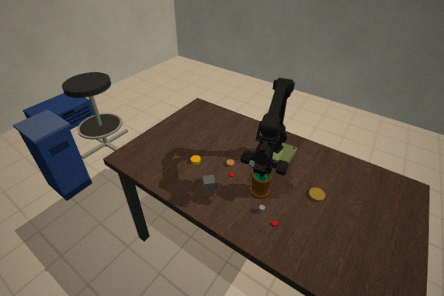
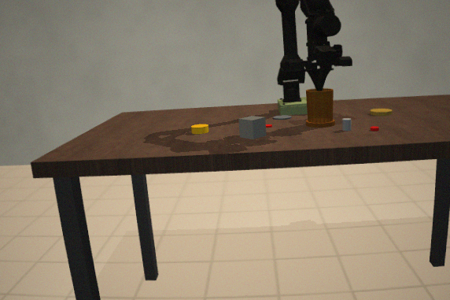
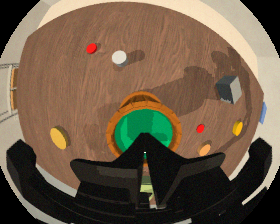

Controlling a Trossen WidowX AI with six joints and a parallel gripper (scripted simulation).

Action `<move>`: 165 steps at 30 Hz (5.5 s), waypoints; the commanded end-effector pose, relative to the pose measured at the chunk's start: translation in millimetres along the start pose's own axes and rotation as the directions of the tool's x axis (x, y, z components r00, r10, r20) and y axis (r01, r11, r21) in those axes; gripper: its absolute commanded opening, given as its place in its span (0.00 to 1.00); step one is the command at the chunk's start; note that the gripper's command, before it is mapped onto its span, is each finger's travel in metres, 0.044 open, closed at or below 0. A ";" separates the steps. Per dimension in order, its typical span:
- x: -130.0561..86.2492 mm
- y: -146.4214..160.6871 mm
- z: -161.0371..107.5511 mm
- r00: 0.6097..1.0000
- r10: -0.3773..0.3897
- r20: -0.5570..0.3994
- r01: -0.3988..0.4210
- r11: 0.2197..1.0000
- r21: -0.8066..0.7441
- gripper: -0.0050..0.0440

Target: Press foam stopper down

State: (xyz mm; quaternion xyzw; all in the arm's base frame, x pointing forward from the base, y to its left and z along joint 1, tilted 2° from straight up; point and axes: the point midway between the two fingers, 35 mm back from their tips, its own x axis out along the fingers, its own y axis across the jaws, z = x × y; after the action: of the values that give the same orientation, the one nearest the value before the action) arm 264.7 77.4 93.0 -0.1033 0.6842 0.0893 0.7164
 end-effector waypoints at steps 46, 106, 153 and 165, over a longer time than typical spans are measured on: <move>5.7 0.1 -4.0 1.000 0.002 -0.009 -0.002 1.000 -0.004 0.10; -82.3 -0.6 3.0 1.000 0.000 -0.009 -0.001 1.000 -0.006 0.10; -82.3 -0.6 3.0 1.000 0.000 -0.009 -0.001 1.000 -0.006 0.10; -104.2 -0.4 3.0 1.000 0.001 0.004 -0.001 1.000 -0.009 0.10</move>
State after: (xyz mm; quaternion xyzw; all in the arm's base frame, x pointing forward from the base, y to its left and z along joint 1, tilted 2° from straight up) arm 262.9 79.4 199.8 -0.1059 0.6820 0.0930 0.7177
